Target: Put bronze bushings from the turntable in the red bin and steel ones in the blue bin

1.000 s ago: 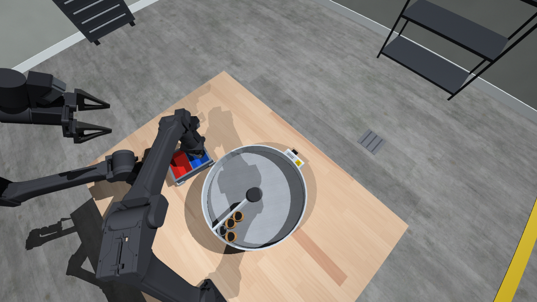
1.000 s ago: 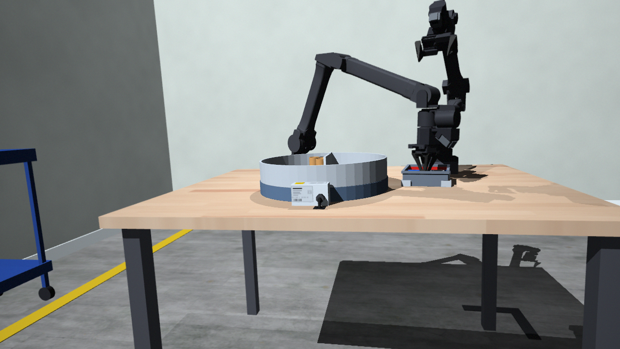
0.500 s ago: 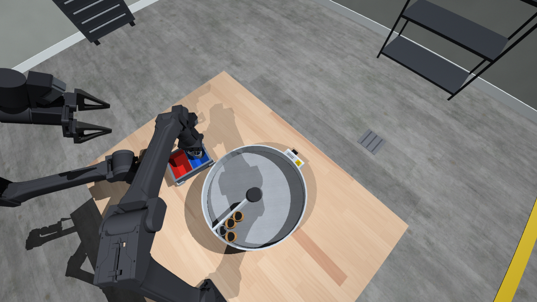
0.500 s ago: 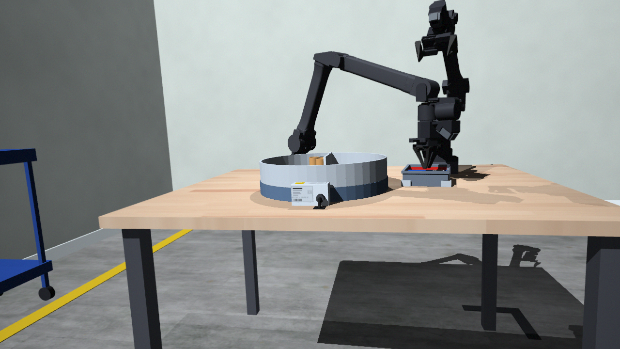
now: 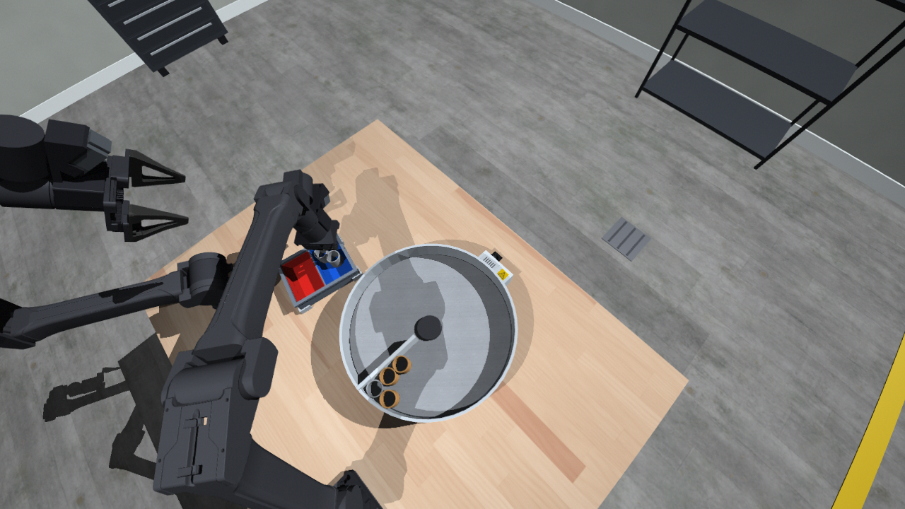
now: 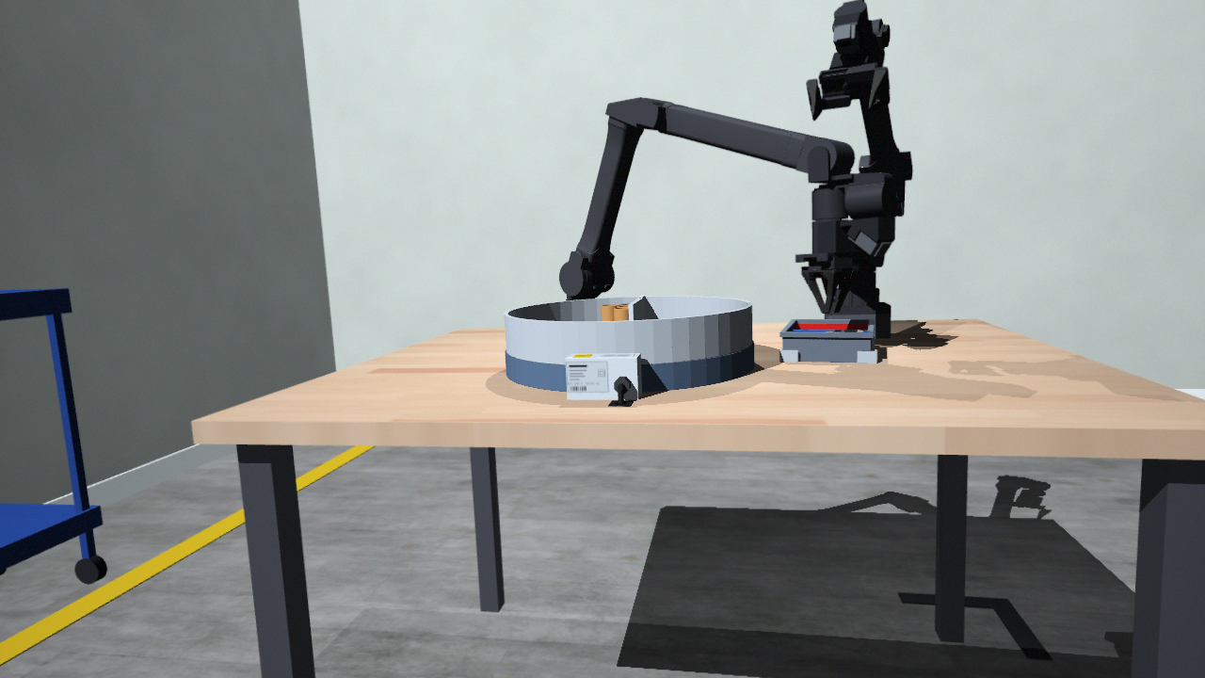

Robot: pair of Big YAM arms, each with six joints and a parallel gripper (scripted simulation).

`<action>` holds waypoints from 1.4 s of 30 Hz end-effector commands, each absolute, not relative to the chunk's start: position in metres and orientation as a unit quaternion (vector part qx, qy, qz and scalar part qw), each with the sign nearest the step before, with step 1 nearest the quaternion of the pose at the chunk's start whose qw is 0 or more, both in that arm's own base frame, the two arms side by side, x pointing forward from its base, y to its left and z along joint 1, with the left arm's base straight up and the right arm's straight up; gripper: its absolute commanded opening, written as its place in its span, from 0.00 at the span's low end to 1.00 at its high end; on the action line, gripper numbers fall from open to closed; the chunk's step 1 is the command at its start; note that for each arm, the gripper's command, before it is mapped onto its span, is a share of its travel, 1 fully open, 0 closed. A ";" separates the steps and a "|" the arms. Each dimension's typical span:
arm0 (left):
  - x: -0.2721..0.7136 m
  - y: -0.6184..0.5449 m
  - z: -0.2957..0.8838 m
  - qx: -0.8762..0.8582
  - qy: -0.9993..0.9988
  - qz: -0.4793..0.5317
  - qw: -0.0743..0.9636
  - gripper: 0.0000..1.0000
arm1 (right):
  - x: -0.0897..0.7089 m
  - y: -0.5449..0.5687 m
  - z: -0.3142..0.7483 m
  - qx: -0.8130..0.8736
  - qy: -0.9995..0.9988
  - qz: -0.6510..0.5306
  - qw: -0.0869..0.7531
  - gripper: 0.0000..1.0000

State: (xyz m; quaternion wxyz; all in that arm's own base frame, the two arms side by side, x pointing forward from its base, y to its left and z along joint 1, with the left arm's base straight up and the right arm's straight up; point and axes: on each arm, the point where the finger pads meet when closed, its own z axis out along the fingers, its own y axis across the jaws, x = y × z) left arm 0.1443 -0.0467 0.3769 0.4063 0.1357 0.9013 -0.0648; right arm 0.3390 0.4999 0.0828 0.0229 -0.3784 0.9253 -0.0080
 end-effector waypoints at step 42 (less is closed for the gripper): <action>0.118 -0.260 0.320 0.408 0.640 -0.355 0.545 1.00 | 0.265 0.106 0.220 -0.183 0.925 0.062 0.327 1.00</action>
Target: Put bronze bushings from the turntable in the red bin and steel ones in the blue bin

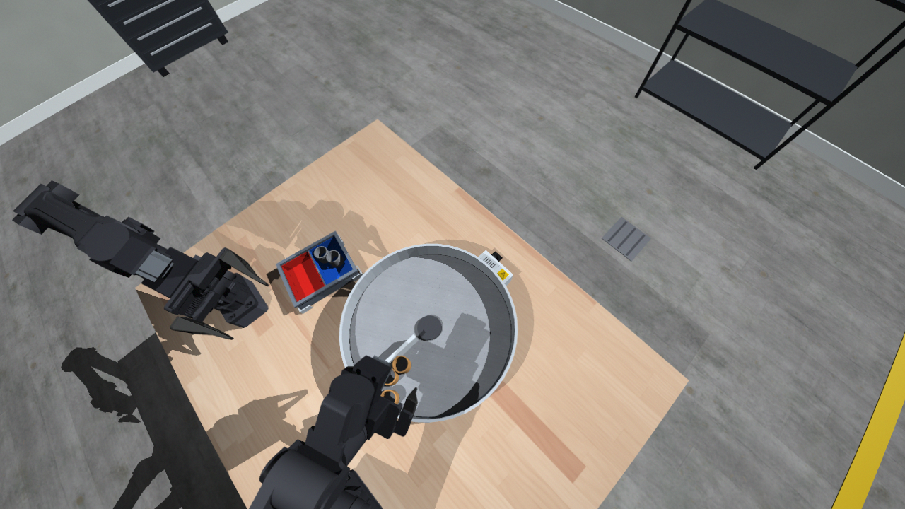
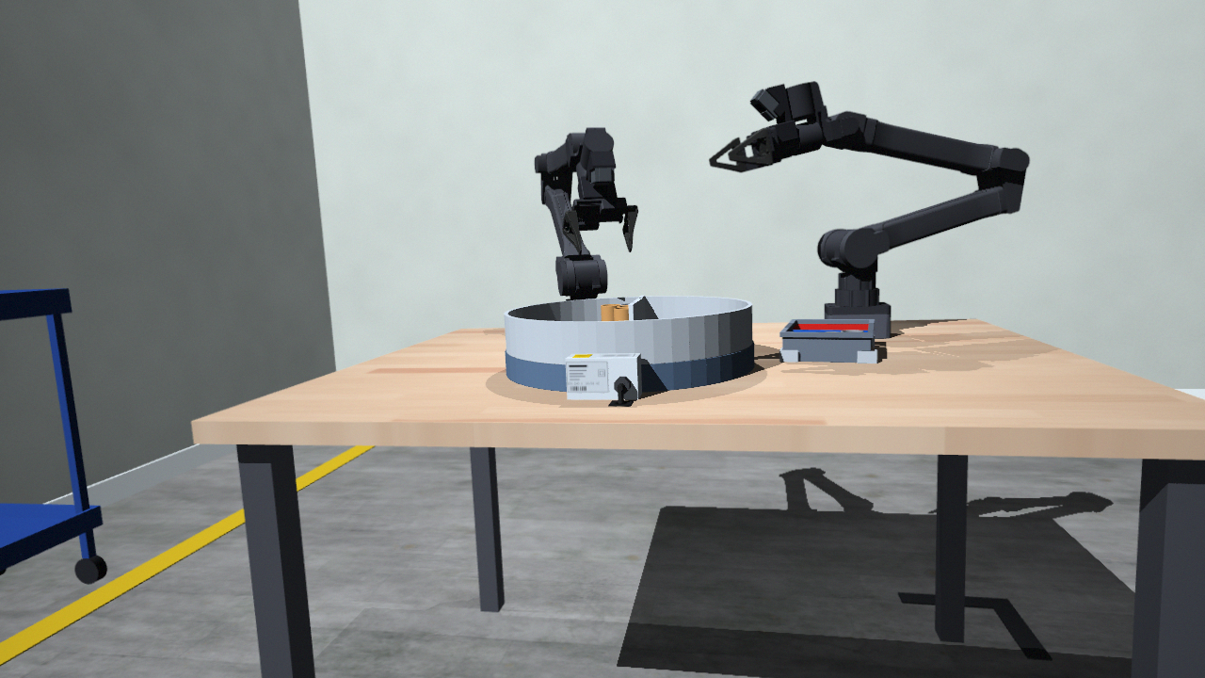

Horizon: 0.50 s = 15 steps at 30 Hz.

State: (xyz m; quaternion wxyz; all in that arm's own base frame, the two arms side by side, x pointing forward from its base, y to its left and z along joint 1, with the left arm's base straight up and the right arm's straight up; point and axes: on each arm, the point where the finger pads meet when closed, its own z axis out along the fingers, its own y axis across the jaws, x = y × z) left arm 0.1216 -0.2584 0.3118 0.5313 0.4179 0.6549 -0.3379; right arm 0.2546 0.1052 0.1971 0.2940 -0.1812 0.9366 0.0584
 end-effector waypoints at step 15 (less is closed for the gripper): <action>0.120 -0.260 0.329 0.409 0.640 -0.350 0.548 1.00 | 0.280 0.113 0.226 -0.273 0.906 0.043 0.320 0.32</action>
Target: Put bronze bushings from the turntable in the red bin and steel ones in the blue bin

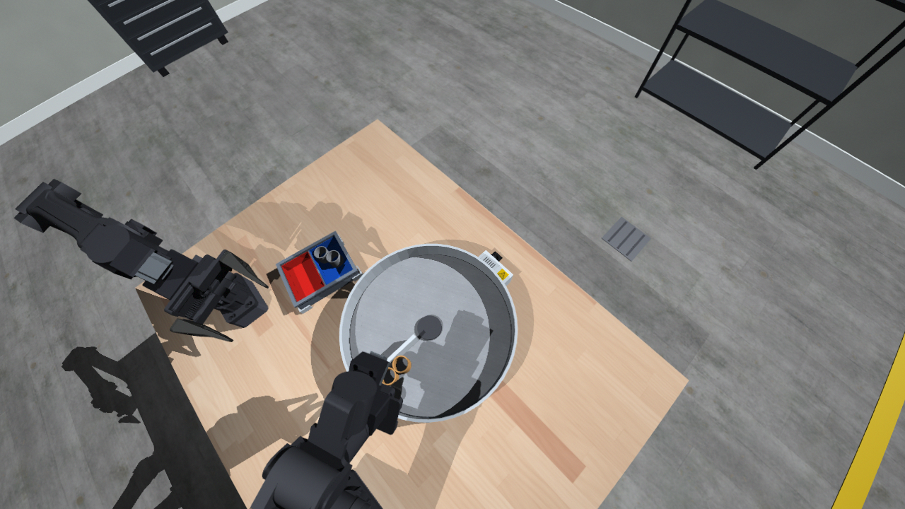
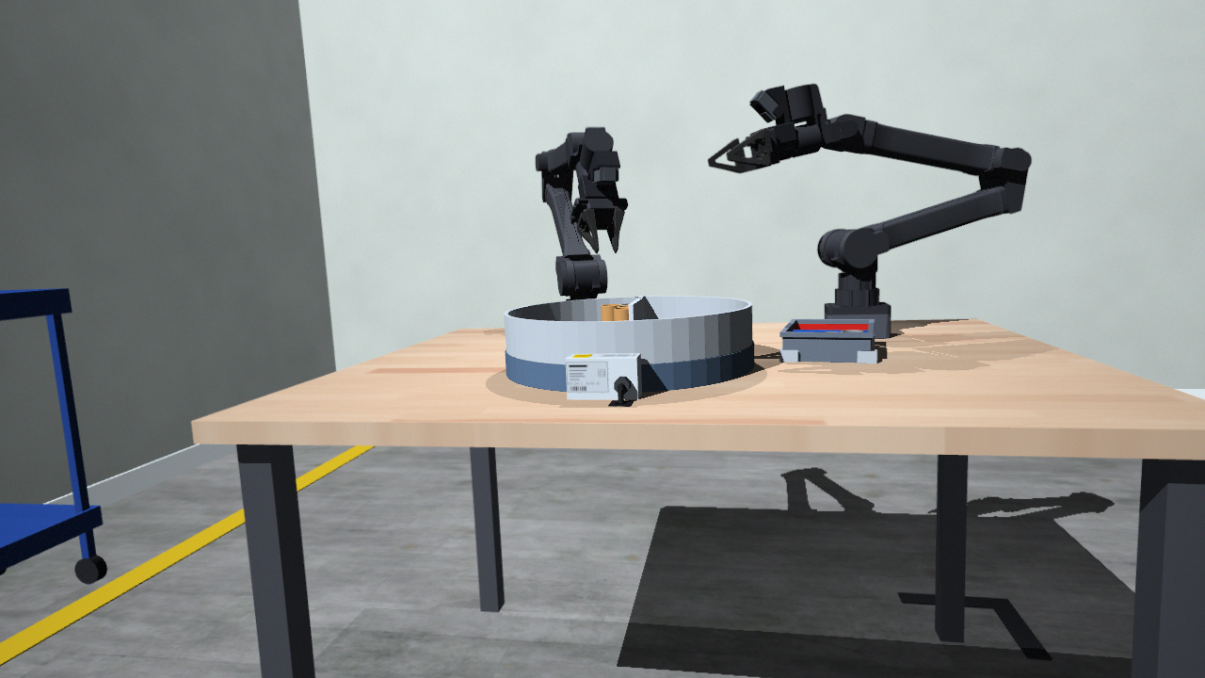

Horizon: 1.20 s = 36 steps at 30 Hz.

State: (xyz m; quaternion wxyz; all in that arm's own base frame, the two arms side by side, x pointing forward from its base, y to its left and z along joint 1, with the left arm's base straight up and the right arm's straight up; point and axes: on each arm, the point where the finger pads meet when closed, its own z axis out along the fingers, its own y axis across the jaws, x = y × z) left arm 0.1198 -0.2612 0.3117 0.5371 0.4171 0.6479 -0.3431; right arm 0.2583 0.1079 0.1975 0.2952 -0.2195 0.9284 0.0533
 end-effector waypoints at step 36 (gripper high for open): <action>0.121 -0.259 0.324 0.407 0.649 -0.347 0.541 1.00 | 0.295 0.141 0.121 -0.705 0.709 0.001 -0.005 0.29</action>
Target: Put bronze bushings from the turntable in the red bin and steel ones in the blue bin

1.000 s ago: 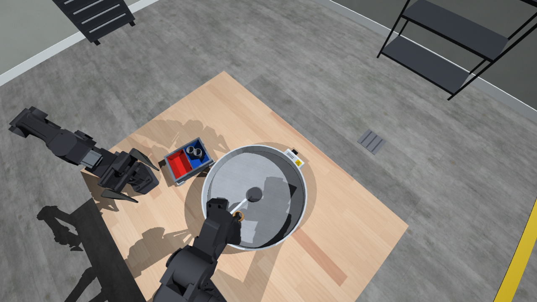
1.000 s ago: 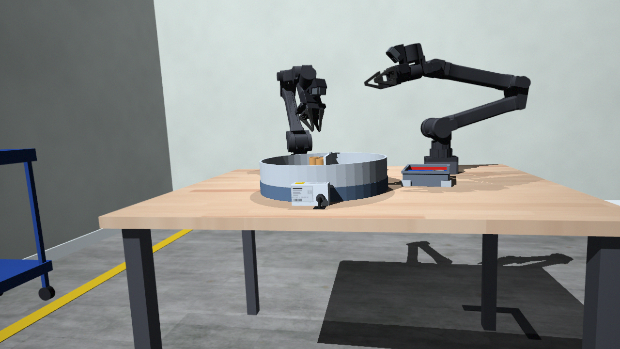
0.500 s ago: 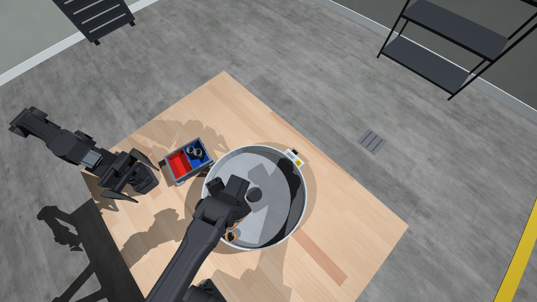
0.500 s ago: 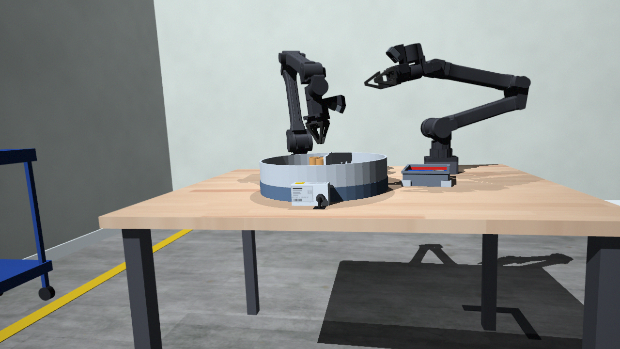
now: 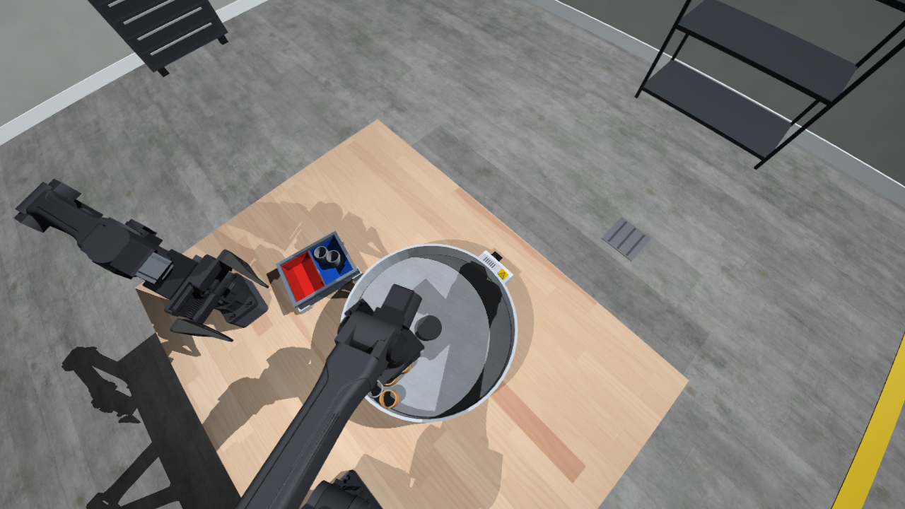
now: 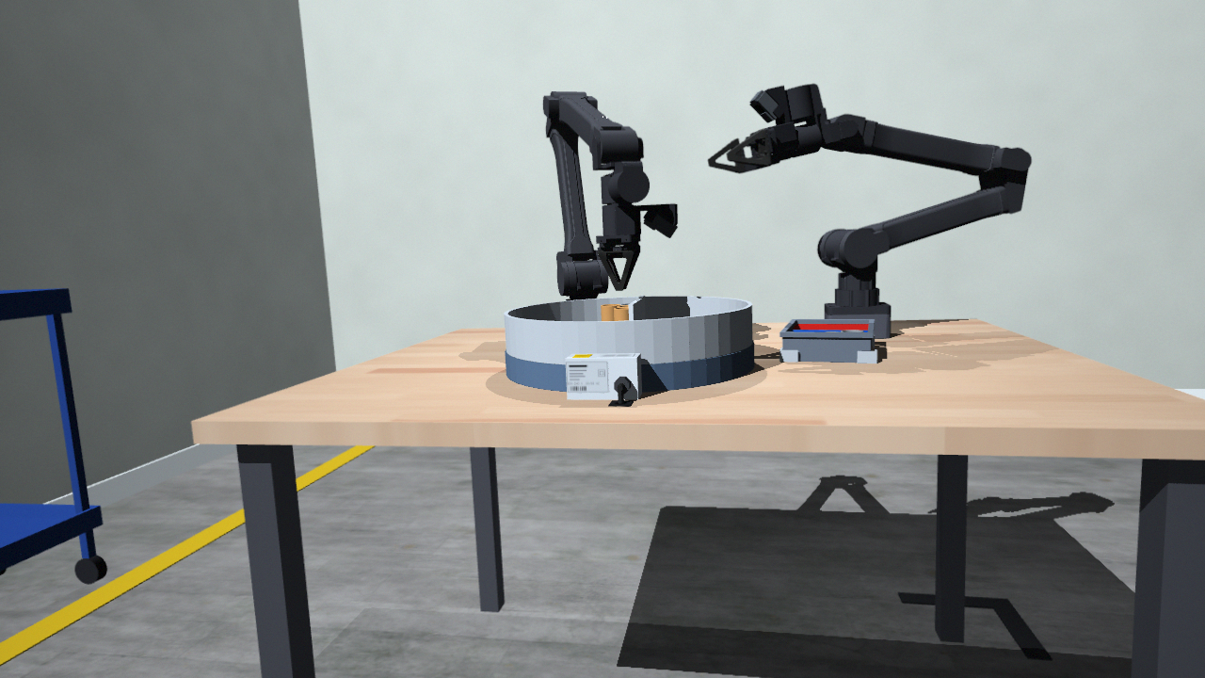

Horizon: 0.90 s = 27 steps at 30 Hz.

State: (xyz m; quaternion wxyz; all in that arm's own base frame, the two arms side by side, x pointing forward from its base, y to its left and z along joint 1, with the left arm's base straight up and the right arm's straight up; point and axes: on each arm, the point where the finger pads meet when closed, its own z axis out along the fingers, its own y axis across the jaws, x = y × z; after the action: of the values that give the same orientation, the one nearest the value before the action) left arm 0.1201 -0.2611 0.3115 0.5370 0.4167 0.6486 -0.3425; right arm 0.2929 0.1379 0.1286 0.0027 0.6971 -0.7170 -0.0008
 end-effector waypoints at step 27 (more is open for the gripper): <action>0.131 -0.239 0.276 0.407 0.717 -0.273 0.496 1.00 | 0.302 0.145 0.093 0.709 -0.705 0.002 -0.003 0.29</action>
State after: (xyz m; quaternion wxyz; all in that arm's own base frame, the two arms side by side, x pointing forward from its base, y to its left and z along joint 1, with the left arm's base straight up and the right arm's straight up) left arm 0.1304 -0.2408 0.2668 0.4928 0.4159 0.7154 -0.2690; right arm 0.2932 0.1380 0.0949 0.0033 0.7025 -0.7117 -0.0011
